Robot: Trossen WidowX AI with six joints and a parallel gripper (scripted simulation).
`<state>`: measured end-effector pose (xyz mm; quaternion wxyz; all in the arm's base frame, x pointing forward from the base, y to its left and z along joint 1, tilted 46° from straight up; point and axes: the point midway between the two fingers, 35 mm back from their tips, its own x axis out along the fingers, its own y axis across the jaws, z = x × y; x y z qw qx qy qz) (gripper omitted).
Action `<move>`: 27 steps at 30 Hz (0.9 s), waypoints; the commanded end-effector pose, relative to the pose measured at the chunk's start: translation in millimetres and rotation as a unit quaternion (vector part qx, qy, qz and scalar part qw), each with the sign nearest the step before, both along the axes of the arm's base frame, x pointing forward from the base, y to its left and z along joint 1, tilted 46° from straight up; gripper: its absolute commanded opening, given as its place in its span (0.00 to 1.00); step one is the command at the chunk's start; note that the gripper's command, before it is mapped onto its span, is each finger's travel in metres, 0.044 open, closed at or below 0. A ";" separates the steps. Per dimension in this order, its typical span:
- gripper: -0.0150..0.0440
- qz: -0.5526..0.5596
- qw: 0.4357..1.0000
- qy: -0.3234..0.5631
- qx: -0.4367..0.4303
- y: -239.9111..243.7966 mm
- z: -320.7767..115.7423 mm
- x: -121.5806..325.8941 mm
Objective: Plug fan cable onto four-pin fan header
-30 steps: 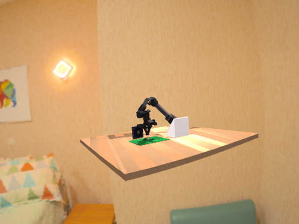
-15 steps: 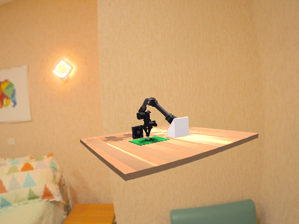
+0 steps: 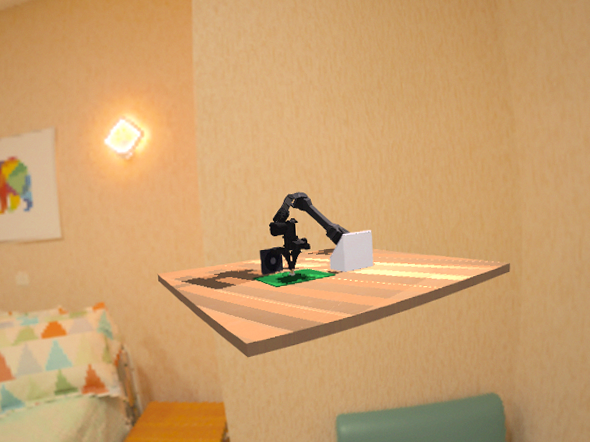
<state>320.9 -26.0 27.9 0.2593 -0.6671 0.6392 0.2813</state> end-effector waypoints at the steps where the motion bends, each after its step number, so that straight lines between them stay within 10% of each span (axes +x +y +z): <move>1: 0.25 0.001 1.000 -0.001 -0.002 -0.1 0.4 1.7; 27: 0.25 0.001 1.000 -0.001 -0.002 -2.8 -2.4 1.3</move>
